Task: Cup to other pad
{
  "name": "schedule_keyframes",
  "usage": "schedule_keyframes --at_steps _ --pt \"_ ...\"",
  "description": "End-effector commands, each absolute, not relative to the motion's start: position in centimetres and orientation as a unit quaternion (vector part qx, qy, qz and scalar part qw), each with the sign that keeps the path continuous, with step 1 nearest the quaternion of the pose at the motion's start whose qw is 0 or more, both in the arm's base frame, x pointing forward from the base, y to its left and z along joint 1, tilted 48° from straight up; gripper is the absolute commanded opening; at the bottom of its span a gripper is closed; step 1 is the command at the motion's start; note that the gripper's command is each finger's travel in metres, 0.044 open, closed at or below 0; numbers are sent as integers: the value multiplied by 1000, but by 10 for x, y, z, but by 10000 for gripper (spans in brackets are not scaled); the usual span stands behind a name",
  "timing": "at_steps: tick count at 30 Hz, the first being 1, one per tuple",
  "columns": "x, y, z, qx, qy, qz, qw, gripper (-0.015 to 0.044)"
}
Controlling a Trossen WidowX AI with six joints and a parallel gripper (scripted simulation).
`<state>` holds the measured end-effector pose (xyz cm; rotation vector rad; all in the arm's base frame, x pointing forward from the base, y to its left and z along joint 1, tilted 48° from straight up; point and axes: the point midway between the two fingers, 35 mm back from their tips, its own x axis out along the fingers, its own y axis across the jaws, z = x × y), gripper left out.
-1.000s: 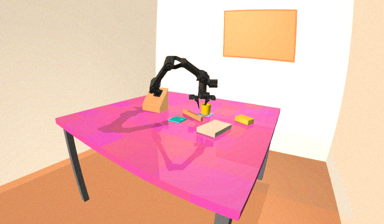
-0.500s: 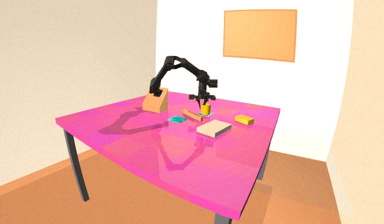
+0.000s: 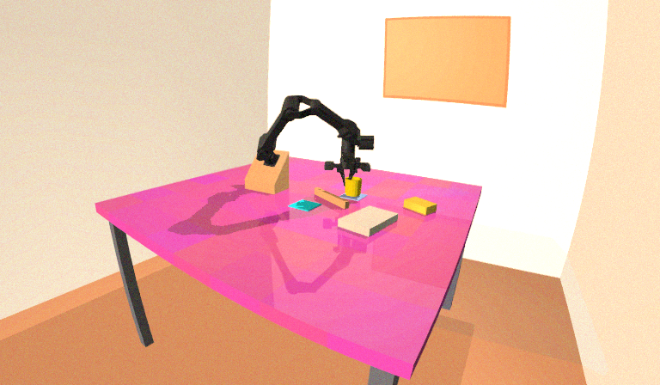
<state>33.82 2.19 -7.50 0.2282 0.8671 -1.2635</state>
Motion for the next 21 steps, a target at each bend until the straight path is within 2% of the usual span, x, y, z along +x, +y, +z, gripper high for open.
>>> schedule_keyframes --at_steps 1,10,21 --pt "339 32 -67 107 391 -569 716 0" --pt "336 59 -43 105 391 -568 716 0" --pt "336 58 -45 102 392 -565 719 0"
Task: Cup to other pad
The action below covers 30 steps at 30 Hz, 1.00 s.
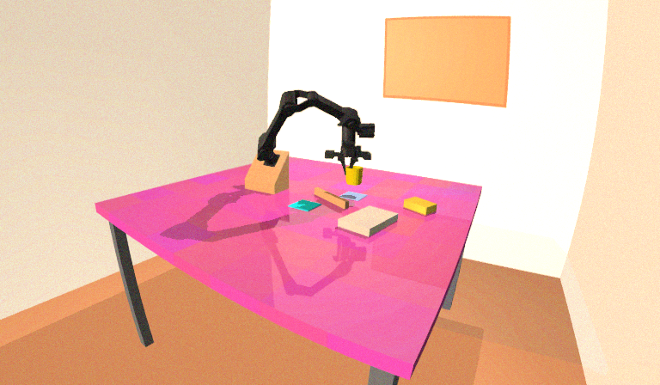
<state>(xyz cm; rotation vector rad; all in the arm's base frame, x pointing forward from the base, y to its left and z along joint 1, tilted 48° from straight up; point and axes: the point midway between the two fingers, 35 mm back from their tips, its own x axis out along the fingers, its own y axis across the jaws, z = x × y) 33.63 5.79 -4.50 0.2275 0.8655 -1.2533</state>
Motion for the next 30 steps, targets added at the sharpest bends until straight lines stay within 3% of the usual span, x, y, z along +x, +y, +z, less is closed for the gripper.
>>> schedule_keyframes --at_steps 1,30 --pt "336 58 -45 102 392 -565 719 0" --pt "319 35 -20 103 391 -568 716 0"
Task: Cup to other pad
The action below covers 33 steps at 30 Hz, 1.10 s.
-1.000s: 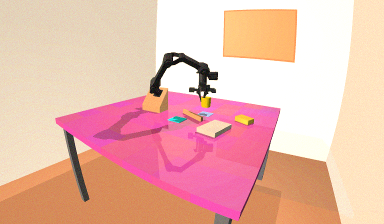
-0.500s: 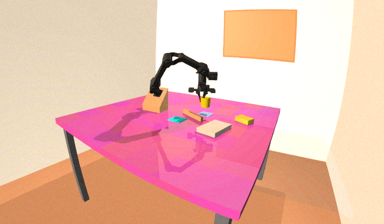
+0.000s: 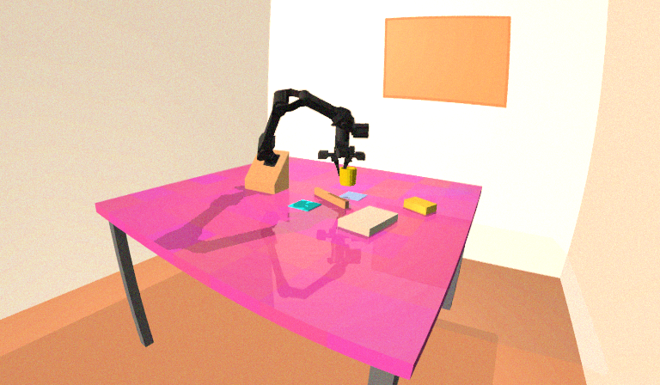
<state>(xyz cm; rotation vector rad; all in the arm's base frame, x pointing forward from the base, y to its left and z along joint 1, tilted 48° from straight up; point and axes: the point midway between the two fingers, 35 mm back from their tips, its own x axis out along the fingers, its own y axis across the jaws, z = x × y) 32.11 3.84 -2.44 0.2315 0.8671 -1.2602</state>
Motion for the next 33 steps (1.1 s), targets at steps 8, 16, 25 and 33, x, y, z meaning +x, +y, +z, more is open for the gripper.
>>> schedule_keyframes --at_steps 8,16,25,33 --pt "312 25 -10 103 391 -569 716 0" --pt "305 16 0 103 391 -569 716 0" --pt "297 6 11 102 392 -569 716 0" --pt "290 -3 21 102 392 -569 716 0"
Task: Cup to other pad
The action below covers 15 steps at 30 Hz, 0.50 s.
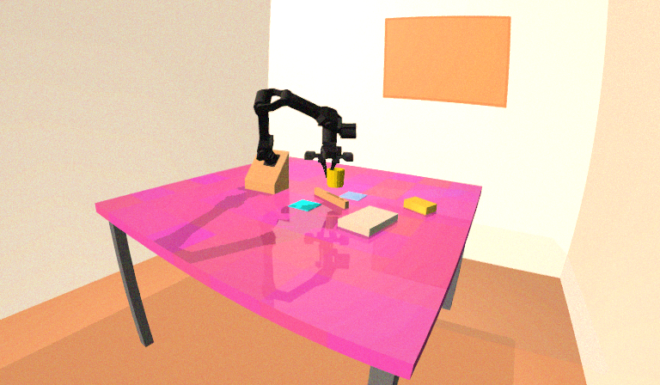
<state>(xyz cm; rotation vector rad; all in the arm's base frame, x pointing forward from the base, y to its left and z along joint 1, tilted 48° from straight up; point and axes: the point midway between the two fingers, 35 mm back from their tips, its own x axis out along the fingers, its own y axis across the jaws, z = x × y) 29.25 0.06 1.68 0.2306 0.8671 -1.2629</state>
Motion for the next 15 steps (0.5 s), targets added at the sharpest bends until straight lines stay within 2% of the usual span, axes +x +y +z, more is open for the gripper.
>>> schedule_keyframes --at_steps 1,15 --pt "289 -5 22 102 392 -569 716 0" --pt "277 -20 40 101 392 -570 716 0"
